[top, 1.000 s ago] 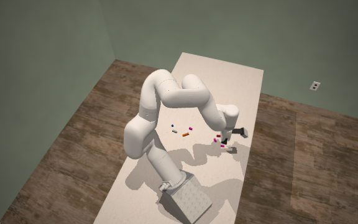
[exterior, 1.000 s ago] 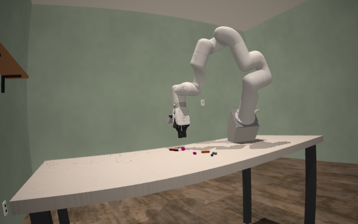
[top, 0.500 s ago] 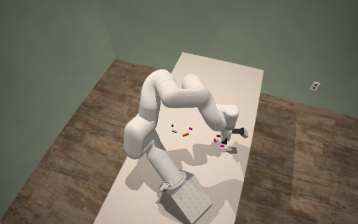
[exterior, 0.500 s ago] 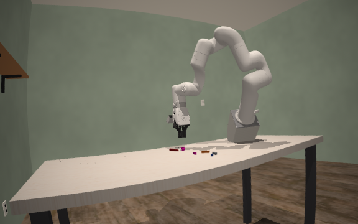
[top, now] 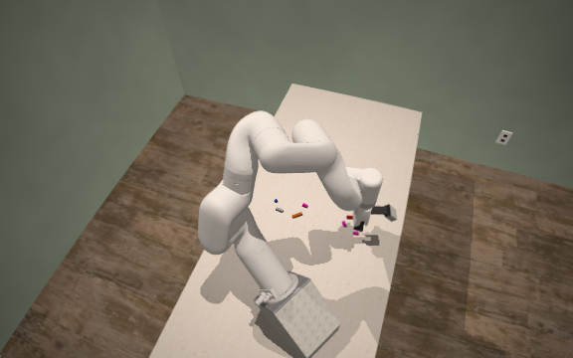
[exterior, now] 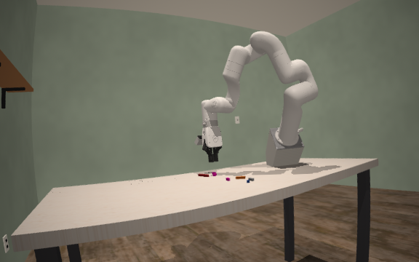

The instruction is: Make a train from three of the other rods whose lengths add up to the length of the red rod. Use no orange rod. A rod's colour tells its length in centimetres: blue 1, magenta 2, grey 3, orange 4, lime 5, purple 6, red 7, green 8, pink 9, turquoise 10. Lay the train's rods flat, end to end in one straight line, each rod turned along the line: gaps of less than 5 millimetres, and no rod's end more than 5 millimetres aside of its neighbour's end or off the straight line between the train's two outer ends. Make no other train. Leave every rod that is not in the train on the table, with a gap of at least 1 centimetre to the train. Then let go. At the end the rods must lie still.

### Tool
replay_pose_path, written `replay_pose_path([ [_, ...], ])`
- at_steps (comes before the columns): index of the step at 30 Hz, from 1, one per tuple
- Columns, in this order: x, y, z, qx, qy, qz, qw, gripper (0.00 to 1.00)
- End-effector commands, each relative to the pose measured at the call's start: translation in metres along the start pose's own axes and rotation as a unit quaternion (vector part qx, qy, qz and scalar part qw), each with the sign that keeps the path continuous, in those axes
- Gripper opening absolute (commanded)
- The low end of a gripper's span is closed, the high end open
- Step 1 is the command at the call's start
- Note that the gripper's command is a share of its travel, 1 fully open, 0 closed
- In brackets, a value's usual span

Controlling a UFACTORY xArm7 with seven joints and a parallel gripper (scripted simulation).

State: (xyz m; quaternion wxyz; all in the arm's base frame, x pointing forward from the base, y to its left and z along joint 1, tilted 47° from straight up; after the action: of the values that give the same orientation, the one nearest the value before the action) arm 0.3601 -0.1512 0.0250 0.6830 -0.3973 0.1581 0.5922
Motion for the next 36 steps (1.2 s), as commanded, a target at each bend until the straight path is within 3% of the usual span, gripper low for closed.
replay_pose_path([
  [1,0.003,0.0,-0.001,0.0,0.002,-0.001,1.0,0.24],
  [36,0.044,-0.001,-0.002,0.0,0.002,-0.001,1.0,0.24],
])
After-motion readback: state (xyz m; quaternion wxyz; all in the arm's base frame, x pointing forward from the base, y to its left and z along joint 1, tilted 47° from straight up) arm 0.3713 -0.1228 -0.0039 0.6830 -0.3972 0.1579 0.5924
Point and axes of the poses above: the point where the finger pads meet when closed, its own x axis out along the fingers, its own y axis across the jaws, z = x × y, the point moved 10 cm from there along -x, back along the fingers, and after that the axes turned 13 degrees about x, right-handed, at the moved point
